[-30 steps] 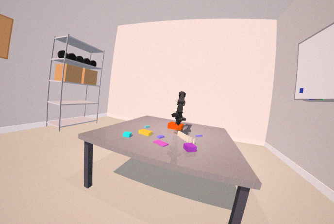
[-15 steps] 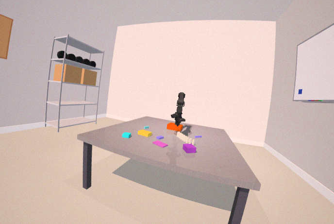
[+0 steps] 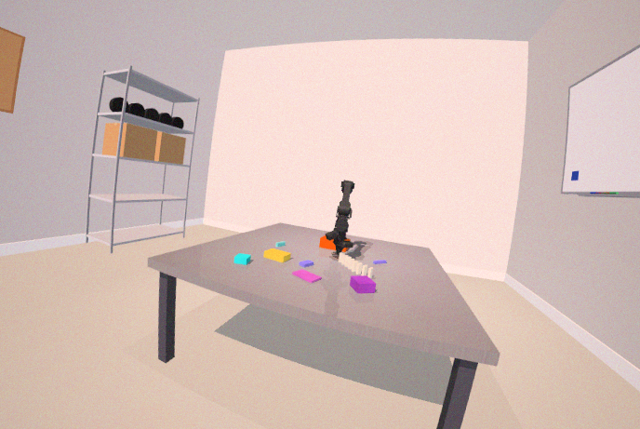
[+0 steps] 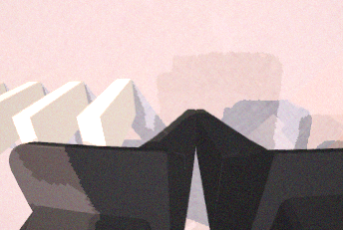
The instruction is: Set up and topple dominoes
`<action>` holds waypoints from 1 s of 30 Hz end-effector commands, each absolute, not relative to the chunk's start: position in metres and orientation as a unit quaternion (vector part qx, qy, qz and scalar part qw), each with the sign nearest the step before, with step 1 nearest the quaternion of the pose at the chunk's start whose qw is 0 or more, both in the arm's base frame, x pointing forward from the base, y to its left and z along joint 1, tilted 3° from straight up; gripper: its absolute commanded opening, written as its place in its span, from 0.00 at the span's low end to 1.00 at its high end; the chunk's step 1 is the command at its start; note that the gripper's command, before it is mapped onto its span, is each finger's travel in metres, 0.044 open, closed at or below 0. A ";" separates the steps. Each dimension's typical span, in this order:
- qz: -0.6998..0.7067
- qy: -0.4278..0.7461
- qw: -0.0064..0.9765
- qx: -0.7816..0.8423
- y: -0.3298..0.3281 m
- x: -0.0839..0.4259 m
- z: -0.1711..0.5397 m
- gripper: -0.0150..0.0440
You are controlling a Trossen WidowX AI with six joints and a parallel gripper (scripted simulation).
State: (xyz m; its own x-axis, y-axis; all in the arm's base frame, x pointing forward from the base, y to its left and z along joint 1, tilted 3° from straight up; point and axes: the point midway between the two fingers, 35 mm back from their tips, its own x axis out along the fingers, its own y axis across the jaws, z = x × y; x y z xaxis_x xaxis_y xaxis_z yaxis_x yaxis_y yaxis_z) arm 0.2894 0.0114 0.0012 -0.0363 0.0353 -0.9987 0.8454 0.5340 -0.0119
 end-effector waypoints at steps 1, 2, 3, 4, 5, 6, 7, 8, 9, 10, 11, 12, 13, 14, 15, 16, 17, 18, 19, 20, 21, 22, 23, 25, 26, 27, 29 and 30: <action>-0.335 0.630 0.607 0.350 0.012 0.291 -0.006 0.25; -0.335 0.630 0.607 0.350 0.012 0.291 -0.006 0.25; -0.335 0.630 0.607 0.350 0.012 0.291 -0.006 0.25; -0.335 0.630 0.607 0.350 0.012 0.292 -0.006 0.25; -0.335 0.630 0.607 0.350 0.013 0.293 -0.006 0.25; -0.335 0.630 0.607 0.350 0.014 0.294 -0.006 0.25; -0.335 0.630 0.607 0.351 0.014 0.296 -0.006 0.25; -0.335 0.630 0.607 0.351 0.015 0.297 -0.006 0.25; -0.335 0.630 0.607 0.351 0.016 0.299 -0.006 0.25; -0.335 0.630 0.607 0.351 0.017 0.300 -0.006 0.25; -0.335 0.630 0.607 0.351 0.018 0.302 -0.006 0.25; -0.335 0.630 0.607 0.351 0.019 0.303 -0.006 0.25; -0.335 0.630 0.607 0.351 0.019 0.304 -0.006 0.25; -0.335 0.630 0.607 0.351 0.020 0.306 -0.005 0.25; -0.335 0.630 0.607 0.351 0.021 0.307 -0.005 0.25; -0.335 0.630 0.607 0.351 0.022 0.309 -0.005 0.25; -0.335 0.630 0.607 0.351 0.023 0.310 -0.005 0.25; -0.335 0.630 0.607 0.351 0.024 0.311 -0.005 0.25; -0.335 0.630 0.607 0.351 0.025 0.313 -0.005 0.25; -0.334 0.630 0.607 0.351 0.026 0.314 -0.005 0.25; -0.334 0.630 0.607 0.351 0.027 0.316 -0.005 0.25; -0.334 0.630 0.607 0.351 0.027 0.317 -0.005 0.25; -0.334 0.630 0.607 0.351 0.028 0.318 -0.005 0.25; -0.334 0.629 0.607 0.351 0.030 0.321 -0.005 0.25; -0.334 0.629 0.607 0.351 0.031 0.322 -0.005 0.25; -0.334 0.629 0.607 0.351 0.032 0.324 -0.005 0.25; -0.333 0.632 0.608 0.347 0.029 0.319 -0.006 0.25; -0.330 0.632 0.613 0.340 0.029 0.319 -0.004 0.25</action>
State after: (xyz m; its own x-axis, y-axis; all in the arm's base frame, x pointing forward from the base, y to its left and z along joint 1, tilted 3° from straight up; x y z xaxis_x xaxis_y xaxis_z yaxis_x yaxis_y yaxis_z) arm 0.3200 0.0304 -0.0061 -0.0200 0.0345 -0.9992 0.8453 0.5343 0.0016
